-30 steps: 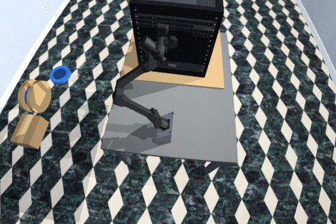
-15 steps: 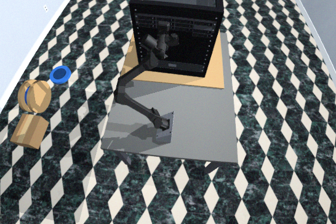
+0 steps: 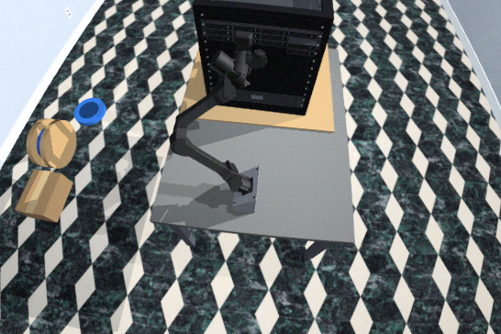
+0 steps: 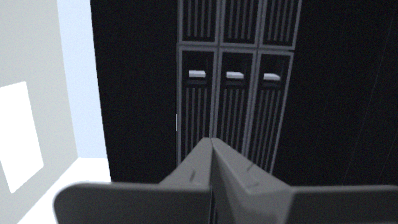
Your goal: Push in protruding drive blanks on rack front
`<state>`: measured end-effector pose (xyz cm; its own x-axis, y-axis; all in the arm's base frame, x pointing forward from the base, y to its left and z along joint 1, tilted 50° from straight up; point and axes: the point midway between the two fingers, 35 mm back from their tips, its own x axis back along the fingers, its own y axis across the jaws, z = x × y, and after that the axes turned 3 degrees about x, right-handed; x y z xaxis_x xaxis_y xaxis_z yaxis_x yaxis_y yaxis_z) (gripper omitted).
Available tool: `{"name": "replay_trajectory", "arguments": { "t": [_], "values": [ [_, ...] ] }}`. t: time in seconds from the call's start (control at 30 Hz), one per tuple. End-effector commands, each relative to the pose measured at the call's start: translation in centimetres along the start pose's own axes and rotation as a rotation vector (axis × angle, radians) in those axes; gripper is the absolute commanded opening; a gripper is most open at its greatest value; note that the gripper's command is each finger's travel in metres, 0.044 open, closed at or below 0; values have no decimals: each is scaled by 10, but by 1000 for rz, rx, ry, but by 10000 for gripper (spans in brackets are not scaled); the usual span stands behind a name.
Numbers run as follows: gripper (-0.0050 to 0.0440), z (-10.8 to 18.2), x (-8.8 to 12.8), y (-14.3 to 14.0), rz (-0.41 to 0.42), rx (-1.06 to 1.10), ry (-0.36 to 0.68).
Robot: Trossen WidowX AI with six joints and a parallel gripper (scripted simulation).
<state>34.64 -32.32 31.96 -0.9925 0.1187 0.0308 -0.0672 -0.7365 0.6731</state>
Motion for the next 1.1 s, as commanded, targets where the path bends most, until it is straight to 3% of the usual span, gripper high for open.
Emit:
{"name": "replay_trajectory", "arguments": {
  "t": [0.0, 1.07],
  "values": [
    [-50, 3, 1, 4, -7, 11, 5],
    [-50, 3, 6, 4, -8, 230, 5]
  ]
}}
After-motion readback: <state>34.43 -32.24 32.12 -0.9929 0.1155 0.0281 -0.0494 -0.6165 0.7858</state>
